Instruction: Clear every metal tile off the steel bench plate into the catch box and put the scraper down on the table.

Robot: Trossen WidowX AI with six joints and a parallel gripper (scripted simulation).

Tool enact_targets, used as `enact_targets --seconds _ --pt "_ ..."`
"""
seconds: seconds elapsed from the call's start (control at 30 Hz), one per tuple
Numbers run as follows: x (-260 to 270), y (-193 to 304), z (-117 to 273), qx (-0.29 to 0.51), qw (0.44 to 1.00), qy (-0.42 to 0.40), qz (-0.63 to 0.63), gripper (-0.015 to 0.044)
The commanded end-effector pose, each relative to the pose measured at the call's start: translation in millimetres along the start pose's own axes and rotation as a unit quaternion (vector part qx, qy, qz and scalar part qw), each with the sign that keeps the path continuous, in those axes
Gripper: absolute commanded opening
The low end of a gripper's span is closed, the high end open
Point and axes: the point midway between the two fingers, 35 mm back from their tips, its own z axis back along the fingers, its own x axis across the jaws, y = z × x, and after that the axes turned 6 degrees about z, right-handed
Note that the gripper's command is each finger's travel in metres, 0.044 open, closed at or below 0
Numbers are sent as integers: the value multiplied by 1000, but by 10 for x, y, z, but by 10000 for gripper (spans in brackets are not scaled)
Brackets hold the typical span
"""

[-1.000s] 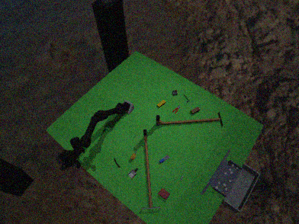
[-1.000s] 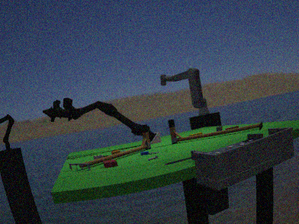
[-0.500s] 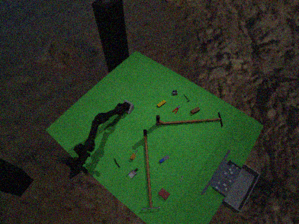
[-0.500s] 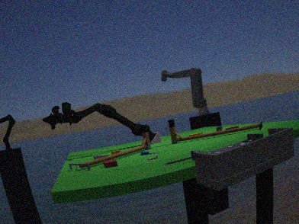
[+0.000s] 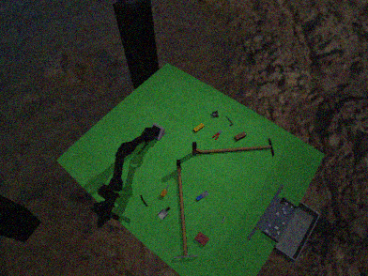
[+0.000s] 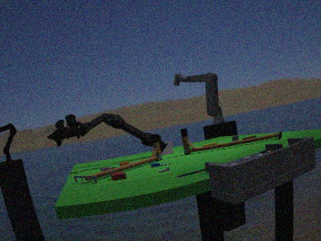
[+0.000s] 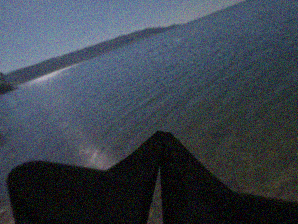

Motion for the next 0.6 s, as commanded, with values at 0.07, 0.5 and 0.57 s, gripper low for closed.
enact_targets --seconds 0.07,0.5,0.57 --pt "205 312 -12 37 999 -9 -7 0" --pt "653 878 36 104 994 -34 -18 0" --pt "728 963 52 115 993 -38 -19 0"
